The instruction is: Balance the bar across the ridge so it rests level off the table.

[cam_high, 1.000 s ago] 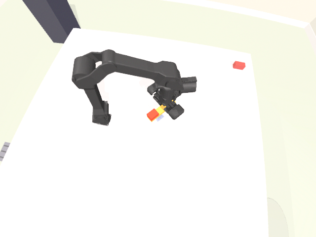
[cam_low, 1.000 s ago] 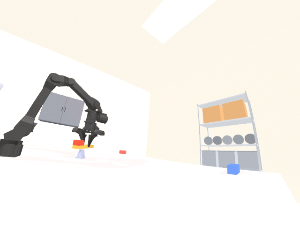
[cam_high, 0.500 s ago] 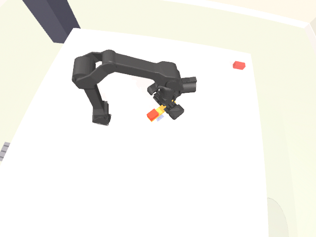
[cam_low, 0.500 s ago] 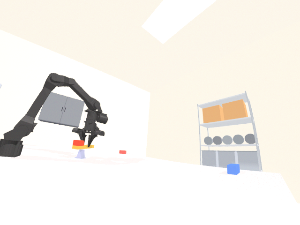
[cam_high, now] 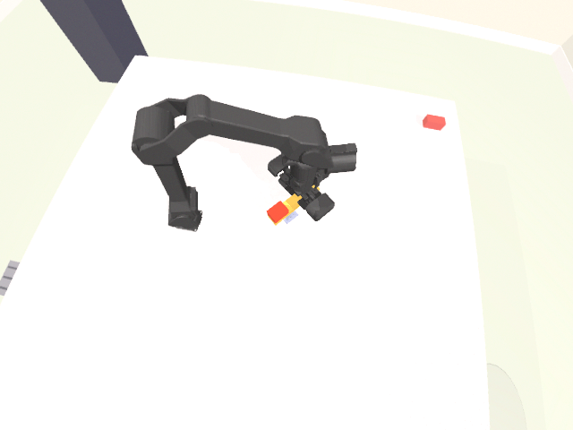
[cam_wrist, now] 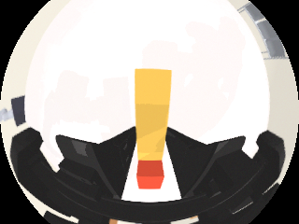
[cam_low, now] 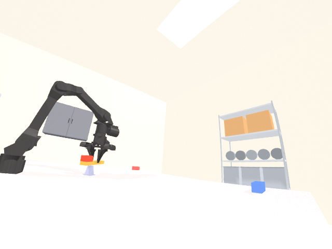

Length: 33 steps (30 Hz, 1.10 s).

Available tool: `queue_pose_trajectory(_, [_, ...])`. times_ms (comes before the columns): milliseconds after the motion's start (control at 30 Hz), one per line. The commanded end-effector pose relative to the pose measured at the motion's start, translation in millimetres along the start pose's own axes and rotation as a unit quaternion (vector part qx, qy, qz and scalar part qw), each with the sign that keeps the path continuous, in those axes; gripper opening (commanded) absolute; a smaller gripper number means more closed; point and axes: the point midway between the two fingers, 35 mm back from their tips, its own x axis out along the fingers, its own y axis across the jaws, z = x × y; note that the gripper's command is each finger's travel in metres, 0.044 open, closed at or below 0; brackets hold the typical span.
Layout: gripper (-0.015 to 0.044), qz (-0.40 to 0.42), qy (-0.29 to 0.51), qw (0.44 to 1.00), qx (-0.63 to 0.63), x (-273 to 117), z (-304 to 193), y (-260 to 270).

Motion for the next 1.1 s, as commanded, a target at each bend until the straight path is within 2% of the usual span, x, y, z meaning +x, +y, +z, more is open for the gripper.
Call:
queue_pose_trajectory(0, [0.0, -0.001, 0.001, 1.0, 0.0, 1.5, -0.6, -0.1])
queue_pose_trajectory(1067, [0.0, -0.001, 0.001, 1.0, 0.0, 4.2, -0.6, 0.1])
